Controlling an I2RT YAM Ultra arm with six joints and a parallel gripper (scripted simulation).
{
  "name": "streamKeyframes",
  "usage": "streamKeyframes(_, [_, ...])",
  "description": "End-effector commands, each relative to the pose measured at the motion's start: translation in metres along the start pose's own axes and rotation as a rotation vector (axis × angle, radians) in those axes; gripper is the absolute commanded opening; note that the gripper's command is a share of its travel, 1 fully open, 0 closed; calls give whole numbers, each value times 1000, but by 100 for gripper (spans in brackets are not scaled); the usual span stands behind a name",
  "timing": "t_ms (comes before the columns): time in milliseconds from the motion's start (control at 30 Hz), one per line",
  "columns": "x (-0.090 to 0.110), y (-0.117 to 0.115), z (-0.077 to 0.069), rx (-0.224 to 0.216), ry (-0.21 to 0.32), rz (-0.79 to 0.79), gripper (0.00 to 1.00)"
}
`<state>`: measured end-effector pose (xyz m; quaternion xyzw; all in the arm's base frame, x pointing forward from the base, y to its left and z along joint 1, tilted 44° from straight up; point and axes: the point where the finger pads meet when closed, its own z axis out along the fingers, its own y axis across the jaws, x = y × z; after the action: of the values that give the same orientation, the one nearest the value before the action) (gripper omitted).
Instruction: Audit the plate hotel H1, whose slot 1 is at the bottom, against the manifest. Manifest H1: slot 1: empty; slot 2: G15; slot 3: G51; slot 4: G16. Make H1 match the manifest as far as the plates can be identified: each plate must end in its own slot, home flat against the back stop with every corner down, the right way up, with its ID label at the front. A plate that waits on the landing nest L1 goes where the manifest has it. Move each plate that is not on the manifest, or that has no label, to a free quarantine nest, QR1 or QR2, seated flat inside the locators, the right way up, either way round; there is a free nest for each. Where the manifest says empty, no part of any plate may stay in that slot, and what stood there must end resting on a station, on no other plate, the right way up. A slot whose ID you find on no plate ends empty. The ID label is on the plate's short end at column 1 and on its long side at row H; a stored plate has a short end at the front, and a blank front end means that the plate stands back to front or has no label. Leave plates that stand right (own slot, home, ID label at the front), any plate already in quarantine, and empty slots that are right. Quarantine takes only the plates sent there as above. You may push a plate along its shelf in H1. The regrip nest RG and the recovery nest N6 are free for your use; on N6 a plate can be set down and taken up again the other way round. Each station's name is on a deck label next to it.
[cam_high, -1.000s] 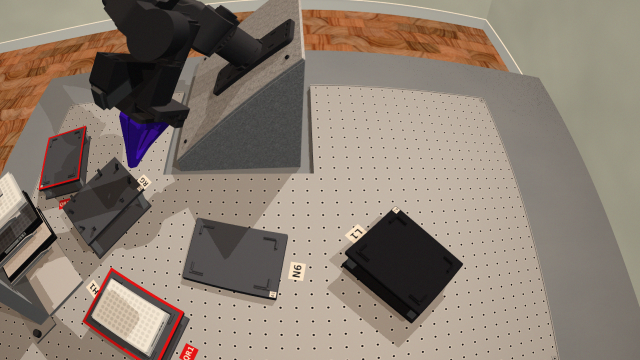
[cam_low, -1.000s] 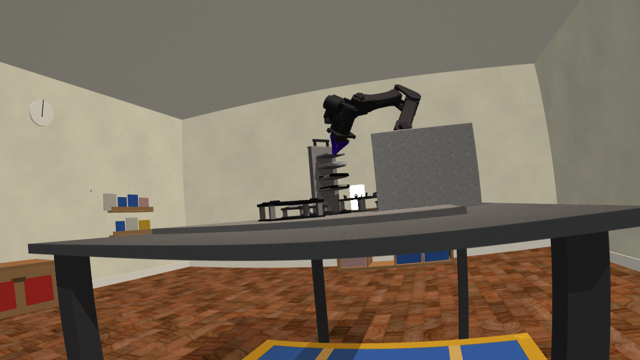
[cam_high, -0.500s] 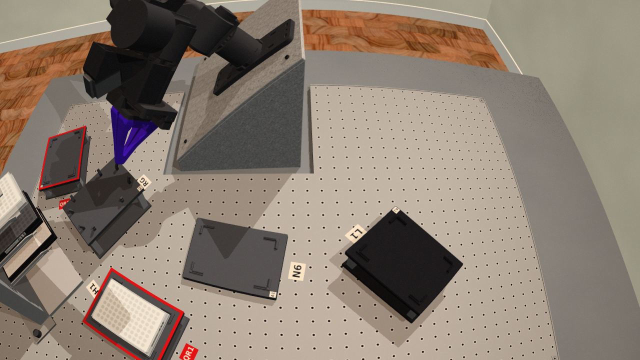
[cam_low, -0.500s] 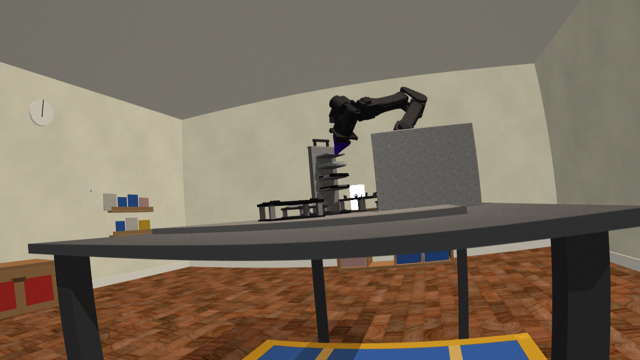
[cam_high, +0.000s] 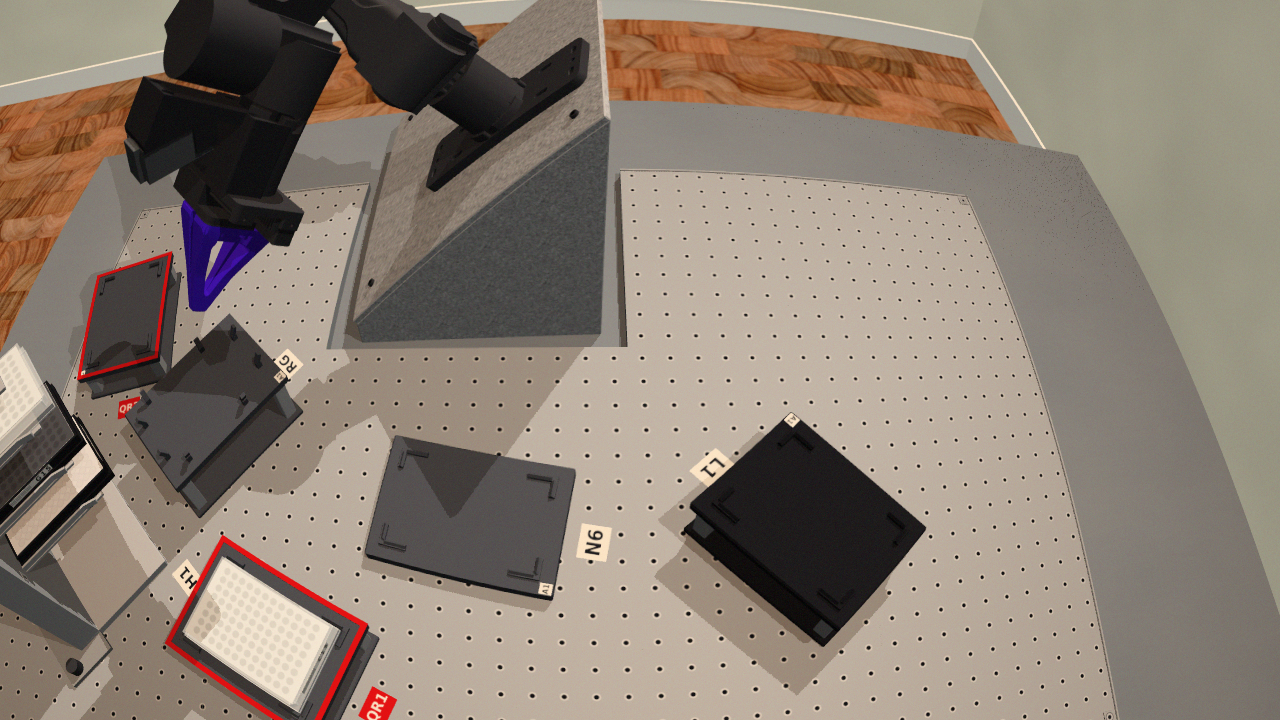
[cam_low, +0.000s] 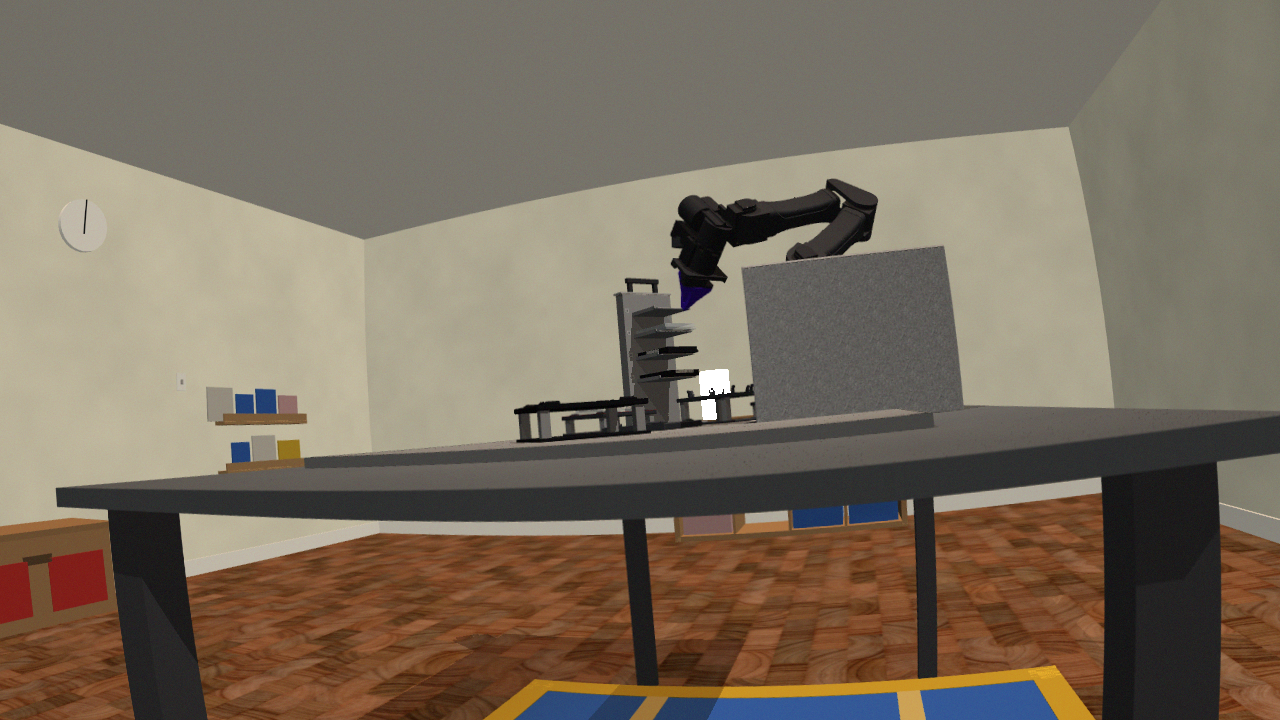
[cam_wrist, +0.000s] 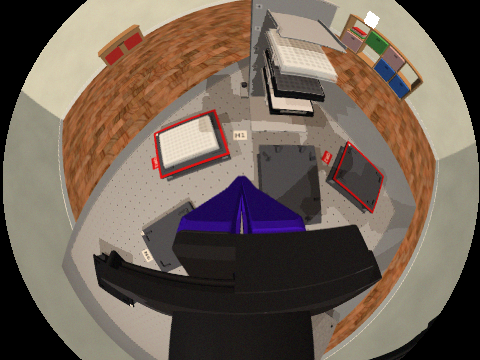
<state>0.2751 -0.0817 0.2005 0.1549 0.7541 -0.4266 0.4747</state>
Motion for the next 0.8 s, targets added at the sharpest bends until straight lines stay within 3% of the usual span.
streamKeyframes(0, [-5,-6,-1,-19,-10,-23,0])
streamKeyframes(767, [-13,-76,6,-18,-10,-24,0])
